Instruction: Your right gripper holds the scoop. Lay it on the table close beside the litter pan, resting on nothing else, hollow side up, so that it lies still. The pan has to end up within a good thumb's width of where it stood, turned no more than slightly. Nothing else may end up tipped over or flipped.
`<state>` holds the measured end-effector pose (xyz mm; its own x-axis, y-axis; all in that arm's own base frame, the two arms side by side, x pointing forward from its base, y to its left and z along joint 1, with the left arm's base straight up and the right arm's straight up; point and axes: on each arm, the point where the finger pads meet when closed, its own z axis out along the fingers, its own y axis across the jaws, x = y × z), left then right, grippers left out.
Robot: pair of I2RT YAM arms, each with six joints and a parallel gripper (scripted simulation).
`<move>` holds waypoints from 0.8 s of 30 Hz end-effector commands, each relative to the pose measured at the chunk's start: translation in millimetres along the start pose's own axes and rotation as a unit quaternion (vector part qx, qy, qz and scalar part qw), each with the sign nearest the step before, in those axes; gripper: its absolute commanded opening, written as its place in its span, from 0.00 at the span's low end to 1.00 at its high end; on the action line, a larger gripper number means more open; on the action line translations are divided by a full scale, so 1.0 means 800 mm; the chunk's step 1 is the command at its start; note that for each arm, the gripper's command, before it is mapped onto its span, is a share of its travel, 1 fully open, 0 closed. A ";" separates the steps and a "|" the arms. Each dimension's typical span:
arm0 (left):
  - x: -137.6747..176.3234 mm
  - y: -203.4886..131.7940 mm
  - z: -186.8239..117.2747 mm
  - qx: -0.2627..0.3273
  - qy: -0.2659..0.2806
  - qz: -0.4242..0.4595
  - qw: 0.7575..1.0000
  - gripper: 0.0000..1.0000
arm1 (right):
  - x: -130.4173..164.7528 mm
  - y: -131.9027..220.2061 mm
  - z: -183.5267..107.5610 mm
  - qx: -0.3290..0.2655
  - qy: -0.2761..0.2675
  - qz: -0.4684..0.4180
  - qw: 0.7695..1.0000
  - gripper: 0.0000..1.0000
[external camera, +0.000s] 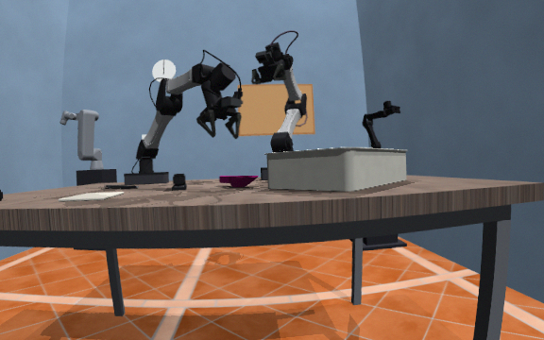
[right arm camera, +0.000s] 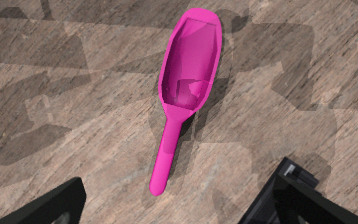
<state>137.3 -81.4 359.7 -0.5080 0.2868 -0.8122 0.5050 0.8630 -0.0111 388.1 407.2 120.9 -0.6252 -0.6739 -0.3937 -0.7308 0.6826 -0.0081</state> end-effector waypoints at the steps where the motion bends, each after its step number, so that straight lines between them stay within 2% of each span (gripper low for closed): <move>1: -0.007 0.001 -0.003 -0.001 -0.009 -0.001 1.000 1.00 | -0.007 -0.002 -0.012 -0.004 -0.002 -0.003 1.000 1.00; 6: -0.007 0.001 -0.003 -0.001 -0.009 -0.001 1.000 1.00 | -0.019 -0.002 -0.018 -0.004 -0.020 -0.003 1.000 1.00; 24: -0.007 0.001 -0.003 -0.001 -0.009 -0.001 1.000 1.00 | -0.021 -0.002 -0.023 -0.003 -0.024 -0.003 1.000 1.00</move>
<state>137.3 -81.4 359.7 -0.5080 0.2869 -0.8122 0.5051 0.8630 -0.0111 391.2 410.5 136.9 -0.6175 -0.6659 -0.4185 -0.7306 0.6827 -0.0083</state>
